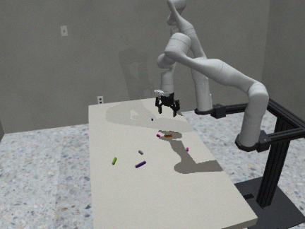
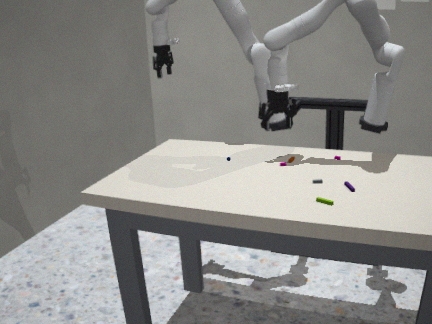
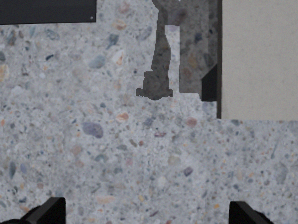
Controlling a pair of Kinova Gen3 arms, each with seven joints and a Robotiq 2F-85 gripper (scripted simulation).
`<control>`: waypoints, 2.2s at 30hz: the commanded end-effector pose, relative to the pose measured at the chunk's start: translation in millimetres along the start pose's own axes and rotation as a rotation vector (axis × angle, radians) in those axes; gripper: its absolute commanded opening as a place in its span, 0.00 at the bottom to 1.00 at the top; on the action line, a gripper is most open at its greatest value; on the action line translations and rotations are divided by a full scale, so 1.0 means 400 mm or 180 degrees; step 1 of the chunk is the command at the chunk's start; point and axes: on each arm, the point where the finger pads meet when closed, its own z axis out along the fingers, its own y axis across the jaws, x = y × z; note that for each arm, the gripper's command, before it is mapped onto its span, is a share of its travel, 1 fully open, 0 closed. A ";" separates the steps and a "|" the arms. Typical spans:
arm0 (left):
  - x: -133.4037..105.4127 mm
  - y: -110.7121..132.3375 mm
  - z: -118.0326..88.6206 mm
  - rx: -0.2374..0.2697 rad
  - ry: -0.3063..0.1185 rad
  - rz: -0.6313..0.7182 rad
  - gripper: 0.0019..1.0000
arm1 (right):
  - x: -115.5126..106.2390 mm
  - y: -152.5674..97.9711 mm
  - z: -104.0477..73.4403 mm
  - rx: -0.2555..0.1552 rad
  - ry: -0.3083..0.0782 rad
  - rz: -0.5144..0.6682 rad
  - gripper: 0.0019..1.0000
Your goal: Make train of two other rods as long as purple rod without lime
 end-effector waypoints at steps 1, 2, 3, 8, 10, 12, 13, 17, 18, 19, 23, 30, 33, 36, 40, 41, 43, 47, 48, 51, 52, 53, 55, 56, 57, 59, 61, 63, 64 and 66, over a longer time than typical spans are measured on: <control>-0.009 0.007 -0.001 -0.0025 -0.0012 0.0038 1.00 | -0.002 -0.010 -0.003 0.0015 -0.0020 -0.0013 1.00; -0.009 0.007 -0.001 -0.0025 -0.0012 0.0038 1.00 | -0.002 -0.010 -0.003 0.0015 -0.0020 -0.0013 1.00; -0.009 0.007 -0.001 -0.0025 -0.0012 0.0038 1.00 | -0.002 -0.010 -0.003 0.0015 -0.0020 -0.0013 1.00; -0.009 0.007 -0.001 -0.0025 -0.0012 0.0038 1.00 | -0.002 -0.010 -0.003 0.0015 -0.0020 -0.0013 1.00; -0.009 0.007 -0.001 -0.0025 -0.0012 0.0038 1.00 | -0.002 -0.010 -0.003 0.0015 -0.0020 -0.0013 1.00; -0.009 0.007 -0.001 -0.0025 -0.0012 0.0038 1.00 | -0.002 -0.010 -0.003 0.0015 -0.0020 -0.0013 1.00; -0.009 0.007 -0.001 -0.0025 -0.0012 0.0038 1.00 | -0.002 -0.010 -0.003 0.0015 -0.0020 -0.0013 1.00; -0.009 0.007 -0.001 -0.0025 -0.0012 0.0038 1.00 | -0.002 -0.010 -0.003 0.0015 -0.0020 -0.0013 1.00; -0.009 0.007 -0.001 -0.0025 -0.0012 0.0038 1.00 | -0.002 -0.010 -0.003 0.0015 -0.0020 -0.0013 1.00; -0.009 0.007 -0.001 -0.0025 -0.0012 0.0038 1.00 | -0.002 -0.010 -0.003 0.0015 -0.0020 -0.0013 1.00; -0.009 0.007 -0.001 -0.0025 -0.0012 0.0038 1.00 | -0.002 -0.010 -0.003 0.0015 -0.0020 -0.0013 1.00; -0.009 0.007 -0.001 -0.0025 -0.0012 0.0038 1.00 | -0.002 -0.010 -0.003 0.0015 -0.0020 -0.0013 1.00; -0.009 0.007 -0.001 -0.0025 -0.0012 0.0038 1.00 | -0.002 -0.010 -0.003 0.0015 -0.0020 -0.0013 1.00; -0.009 0.007 -0.001 -0.0025 -0.0012 0.0038 1.00 | -0.002 -0.010 -0.003 0.0015 -0.0020 -0.0013 1.00; -0.008 0.007 -0.001 -0.0025 -0.0012 0.0040 1.00 | -0.002 -0.010 -0.003 0.0015 -0.0020 -0.0013 1.00; -0.008 0.007 -0.001 -0.0025 -0.0012 0.0042 1.00 | -0.002 -0.010 -0.003 0.0015 -0.0020 -0.0013 1.00; -0.007 0.007 -0.002 -0.0025 -0.0013 0.0049 1.00 | -0.002 -0.010 -0.003 0.0015 -0.0020 -0.0013 1.00; -0.002 0.007 -0.003 -0.0025 -0.0014 0.0080 1.00 | -0.002 -0.010 -0.003 0.0015 -0.0020 -0.0013 1.00; -0.001 0.008 -0.004 -0.0025 -0.0015 0.0092 1.00 | -0.002 -0.010 -0.003 0.0015 -0.0020 -0.0013 1.00; 0.006 0.008 -0.006 -0.0024 -0.0017 0.0140 1.00 | -0.002 -0.010 -0.003 0.0015 -0.0020 -0.0013 1.00; 0.010 0.008 -0.007 -0.0024 -0.0019 0.0157 1.00 | -0.002 -0.010 -0.003 0.0015 -0.0020 -0.0013 1.00; 0.010 0.008 -0.007 -0.0024 -0.0019 0.0157 1.00 | -0.002 -0.010 -0.003 0.0015 -0.0020 -0.0013 1.00; 0.013 0.009 -0.008 -0.0024 -0.0019 0.0182 1.00 | -0.002 -0.010 -0.003 0.0015 -0.0020 -0.0013 1.00; 0.019 0.009 -0.009 -0.0023 -0.0021 0.0199 1.00 | -0.002 -0.010 -0.003 0.0015 -0.0020 -0.0013 1.00; 0.026 0.009 -0.010 -0.0021 -0.0023 0.0219 1.00 | -0.002 -0.010 -0.003 0.0015 -0.0020 -0.0013 1.00; 0.036 0.010 -0.013 -0.0021 -0.0026 0.0276 1.00 | -0.002 -0.010 -0.003 0.0015 -0.0020 -0.0013 1.00; 0.046 0.010 -0.016 -0.0021 -0.0029 0.0346 1.00 | -0.002 -0.010 -0.003 0.0015 -0.0020 -0.0013 1.00; 0.062 0.007 -0.020 -0.0006 -0.0019 0.0426 1.00 | -0.002 -0.010 -0.003 0.0015 -0.0020 -0.0013 1.00; 0.069 0.007 -0.022 -0.0004 -0.0019 0.0469 1.00 | -0.002 -0.010 -0.003 0.0015 -0.0020 -0.0013 1.00; 0.084 0.007 -0.027 -0.0003 -0.0023 0.0562 1.00 | -0.002 -0.010 -0.003 0.0015 -0.0020 -0.0013 1.00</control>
